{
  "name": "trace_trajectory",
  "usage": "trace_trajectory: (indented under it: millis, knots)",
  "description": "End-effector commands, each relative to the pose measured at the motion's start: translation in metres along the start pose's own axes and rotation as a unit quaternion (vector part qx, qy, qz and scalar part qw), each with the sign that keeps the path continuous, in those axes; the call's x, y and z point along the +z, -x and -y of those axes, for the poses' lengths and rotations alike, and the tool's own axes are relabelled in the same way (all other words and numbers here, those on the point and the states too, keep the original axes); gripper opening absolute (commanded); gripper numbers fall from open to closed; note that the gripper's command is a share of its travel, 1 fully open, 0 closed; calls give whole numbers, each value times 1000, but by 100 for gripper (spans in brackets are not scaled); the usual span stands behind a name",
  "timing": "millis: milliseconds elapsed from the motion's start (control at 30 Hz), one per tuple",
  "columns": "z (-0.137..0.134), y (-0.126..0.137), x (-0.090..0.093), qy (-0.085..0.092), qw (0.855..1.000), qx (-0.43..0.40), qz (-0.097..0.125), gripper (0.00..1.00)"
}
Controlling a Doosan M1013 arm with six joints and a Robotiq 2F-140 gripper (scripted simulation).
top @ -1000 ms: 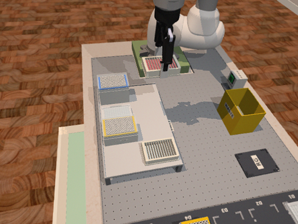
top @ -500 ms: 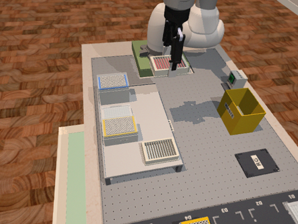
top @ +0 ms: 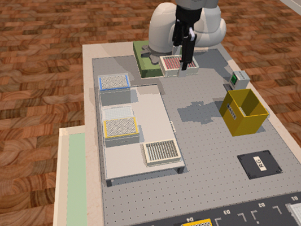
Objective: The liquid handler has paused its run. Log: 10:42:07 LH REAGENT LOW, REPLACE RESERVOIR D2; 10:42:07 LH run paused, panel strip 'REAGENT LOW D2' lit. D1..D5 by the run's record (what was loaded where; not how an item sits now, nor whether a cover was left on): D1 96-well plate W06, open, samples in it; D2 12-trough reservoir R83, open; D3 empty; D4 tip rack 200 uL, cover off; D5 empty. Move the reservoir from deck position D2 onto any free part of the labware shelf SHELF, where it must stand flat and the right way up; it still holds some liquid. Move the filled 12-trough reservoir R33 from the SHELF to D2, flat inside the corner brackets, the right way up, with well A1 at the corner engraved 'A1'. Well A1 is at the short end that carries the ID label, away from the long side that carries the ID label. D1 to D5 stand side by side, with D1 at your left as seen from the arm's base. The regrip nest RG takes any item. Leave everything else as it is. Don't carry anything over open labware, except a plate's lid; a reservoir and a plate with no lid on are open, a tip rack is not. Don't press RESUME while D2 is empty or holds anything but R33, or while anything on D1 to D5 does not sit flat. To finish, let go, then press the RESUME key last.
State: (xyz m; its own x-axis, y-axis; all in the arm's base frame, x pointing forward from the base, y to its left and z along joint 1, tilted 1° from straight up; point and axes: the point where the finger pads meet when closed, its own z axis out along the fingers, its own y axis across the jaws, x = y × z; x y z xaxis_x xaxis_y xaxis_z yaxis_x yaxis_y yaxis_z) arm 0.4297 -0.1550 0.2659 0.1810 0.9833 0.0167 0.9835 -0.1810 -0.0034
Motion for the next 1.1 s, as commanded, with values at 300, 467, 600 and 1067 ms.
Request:
trace_trajectory:
  millis: [300, 467, 600, 1067]
  knots:
    - [0, -24, 0, 0, 1000, 0, 0, 0]
    - [0, -36, 0, 0, 1000, 0, 0, 0]
    - [0, -45, 0, 0, 1000, 0, 0, 0]
    - [-19, -52, 0, 0, 1000, 0, 0, 0]
